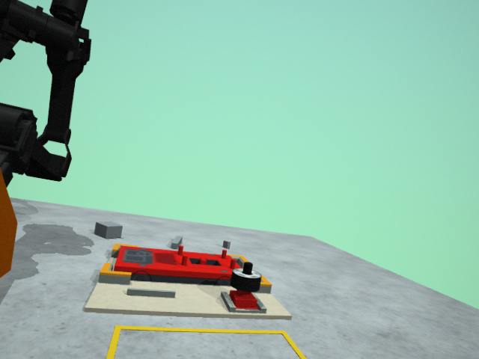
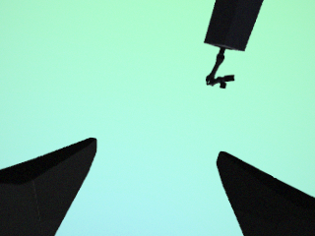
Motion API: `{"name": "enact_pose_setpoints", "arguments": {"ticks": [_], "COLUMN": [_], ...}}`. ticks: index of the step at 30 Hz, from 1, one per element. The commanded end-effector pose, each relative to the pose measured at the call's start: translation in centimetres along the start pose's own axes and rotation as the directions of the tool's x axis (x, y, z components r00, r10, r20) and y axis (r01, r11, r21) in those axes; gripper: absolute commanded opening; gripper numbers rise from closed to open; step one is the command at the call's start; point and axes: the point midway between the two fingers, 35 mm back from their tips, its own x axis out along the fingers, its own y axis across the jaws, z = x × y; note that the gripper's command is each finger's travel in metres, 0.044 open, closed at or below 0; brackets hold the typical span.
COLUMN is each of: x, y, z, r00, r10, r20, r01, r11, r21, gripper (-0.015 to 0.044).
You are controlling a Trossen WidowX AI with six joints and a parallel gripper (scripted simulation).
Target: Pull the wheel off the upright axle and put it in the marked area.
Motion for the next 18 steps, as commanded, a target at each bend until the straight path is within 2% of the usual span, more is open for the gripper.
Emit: {"name": "enact_pose_setpoints", "arguments": {"ticks": [1,4,10,14,18], "x": [0.0,0.0,-0.9,-2.6,-5.1], "y": [-0.1,-2.1,-7.7,-12.7,-17.6], "z": [-0.1,-1.4,-4.5,-6.3,-7.3], "r00": [1.0,0.996,0.947,0.87,0.767], "r10": [-0.006,-0.089,-0.319,-0.492,-0.639], "r20": [-0.002,-0.026,-0.036,-0.007,0.057], "r01": [0.006,0.086,0.275,0.371,0.398], "r11": [1.0,0.989,0.863,0.665,0.404], "r21": [-0.008,-0.119,-0.423,-0.648,-0.823], "gripper": [0.0374,0.03,0.03,0.03,0.03]}}
